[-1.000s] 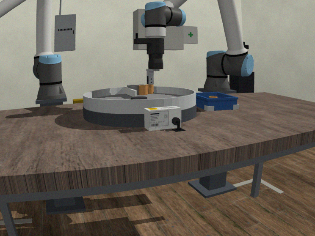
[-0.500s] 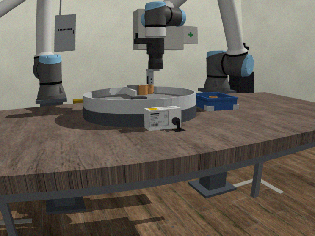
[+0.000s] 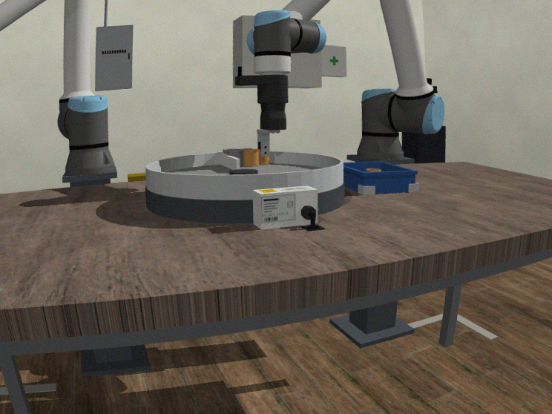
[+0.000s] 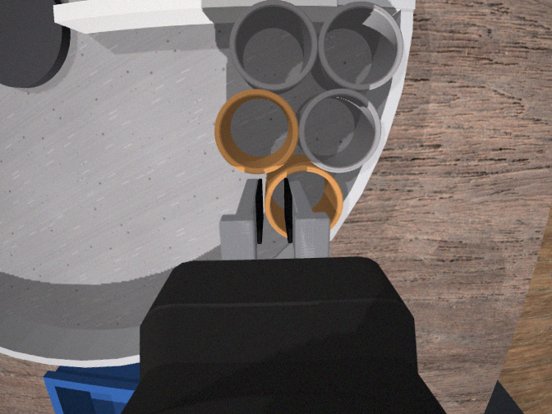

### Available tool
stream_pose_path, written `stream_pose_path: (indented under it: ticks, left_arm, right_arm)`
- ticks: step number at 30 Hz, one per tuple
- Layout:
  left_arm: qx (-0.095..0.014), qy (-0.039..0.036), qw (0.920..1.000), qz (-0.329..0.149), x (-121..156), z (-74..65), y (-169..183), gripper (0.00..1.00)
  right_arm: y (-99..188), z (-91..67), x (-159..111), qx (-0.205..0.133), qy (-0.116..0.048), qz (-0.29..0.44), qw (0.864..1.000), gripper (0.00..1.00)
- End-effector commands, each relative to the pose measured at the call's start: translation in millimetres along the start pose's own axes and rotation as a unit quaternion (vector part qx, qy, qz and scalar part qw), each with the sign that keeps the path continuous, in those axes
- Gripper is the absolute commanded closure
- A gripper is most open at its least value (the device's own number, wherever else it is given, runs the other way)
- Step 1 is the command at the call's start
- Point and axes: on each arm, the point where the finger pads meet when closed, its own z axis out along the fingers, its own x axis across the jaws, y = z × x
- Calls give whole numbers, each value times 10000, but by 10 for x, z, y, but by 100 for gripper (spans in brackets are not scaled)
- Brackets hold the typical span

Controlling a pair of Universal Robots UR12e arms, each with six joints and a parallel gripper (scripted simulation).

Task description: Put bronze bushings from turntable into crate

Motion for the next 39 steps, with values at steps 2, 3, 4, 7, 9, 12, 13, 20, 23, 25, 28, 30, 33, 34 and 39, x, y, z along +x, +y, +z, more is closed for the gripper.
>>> stream_pose_path:
  ticks: [2,3,4,7,9,12,13,20,23,25,28,30,33,34,39]
  left_arm:
    - [11,-10,10000,-4,-12,45,1,64]
    - [17,-12,10000,-4,-14,38,-2,64]
    - [21,-14,10000,-4,-15,31,-5,64]
    - [25,-16,10000,-4,-16,24,-7,64]
    - [23,-15,10000,-4,-15,25,-6,64]
    - [22,-14,10000,-4,-15,25,-5,64]
    - [22,-14,10000,-4,-15,25,-5,64]
    - [22,-14,10000,-4,-15,25,-5,64]
    - [22,-14,10000,-4,-15,25,-5,64]
    - [22,-14,10000,-4,-15,25,-5,64]
    - [22,-14,10000,-4,-15,25,-5,64]
    - [22,-14,10000,-4,-15,25,-5,64]
    - [22,-14,10000,-4,-15,25,-5,64]
    - [22,-14,10000,-4,-15,25,-5,64]
    - [22,-14,10000,-4,-15,25,-5,100]
  right_arm:
    - [-19,7,-10,1,5,1,10000,0]
    - [-19,7,-10,1,5,1,10000,0]
    - [-19,7,-10,1,5,1,10000,0]
    - [-19,7,-10,1,5,1,10000,0]
    - [-19,7,-10,1,5,1,10000,0]
    - [-19,7,-10,1,5,1,10000,0]
    - [-19,7,-10,1,5,1,10000,0]
    - [-19,7,-10,1,5,1,10000,0]
    - [-19,7,-10,1,5,1,10000,0]
    - [-19,7,-10,1,5,1,10000,0]
    - [-19,7,-10,1,5,1,10000,0]
    - [-19,7,-10,1,5,1,10000,0]
    - [-19,7,-10,1,5,1,10000,0]
    - [-19,7,-10,1,5,1,10000,0]
    - [-19,7,-10,1,5,1,10000,0]
